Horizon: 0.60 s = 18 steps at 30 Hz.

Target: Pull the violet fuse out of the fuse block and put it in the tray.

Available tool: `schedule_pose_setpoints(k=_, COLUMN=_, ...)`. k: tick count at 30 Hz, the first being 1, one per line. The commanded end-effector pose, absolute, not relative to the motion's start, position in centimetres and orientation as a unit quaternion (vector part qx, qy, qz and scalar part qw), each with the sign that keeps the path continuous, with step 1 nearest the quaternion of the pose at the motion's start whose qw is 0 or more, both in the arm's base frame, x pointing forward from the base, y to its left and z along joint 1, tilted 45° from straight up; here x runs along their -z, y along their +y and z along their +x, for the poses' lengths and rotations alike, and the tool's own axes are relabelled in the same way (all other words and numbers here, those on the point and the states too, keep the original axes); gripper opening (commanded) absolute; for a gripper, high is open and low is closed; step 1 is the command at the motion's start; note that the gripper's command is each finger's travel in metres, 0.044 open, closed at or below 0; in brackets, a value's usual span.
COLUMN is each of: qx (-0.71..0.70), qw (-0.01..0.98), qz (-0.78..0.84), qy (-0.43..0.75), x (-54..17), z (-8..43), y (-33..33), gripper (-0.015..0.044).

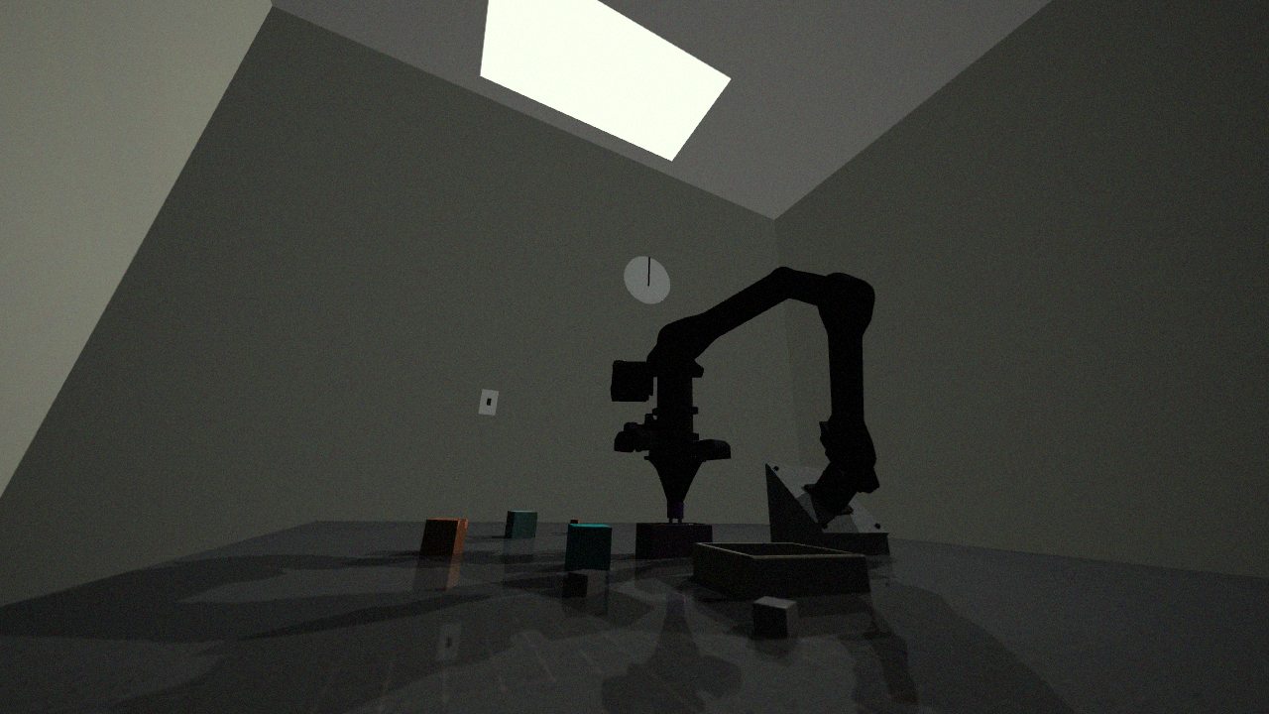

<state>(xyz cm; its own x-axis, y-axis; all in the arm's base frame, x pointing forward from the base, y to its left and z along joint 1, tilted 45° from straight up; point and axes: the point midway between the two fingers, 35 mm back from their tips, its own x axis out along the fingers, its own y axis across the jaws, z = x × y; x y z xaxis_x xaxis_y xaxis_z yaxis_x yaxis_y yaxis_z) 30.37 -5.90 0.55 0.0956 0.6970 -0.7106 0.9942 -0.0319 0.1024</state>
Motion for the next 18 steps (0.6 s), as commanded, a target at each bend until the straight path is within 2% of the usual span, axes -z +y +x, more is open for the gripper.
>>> schedule_pose_setpoints(k=1, qx=0.245, qw=0.306, qz=0.674, qy=0.626, x=-0.71, z=30.36, y=-6.16, gripper=0.0)
schedule_pose_setpoints(k=18, qx=0.245, qw=0.306, qz=0.674, qy=0.626, x=-1.69, z=30.21, y=-7.12, gripper=0.0)
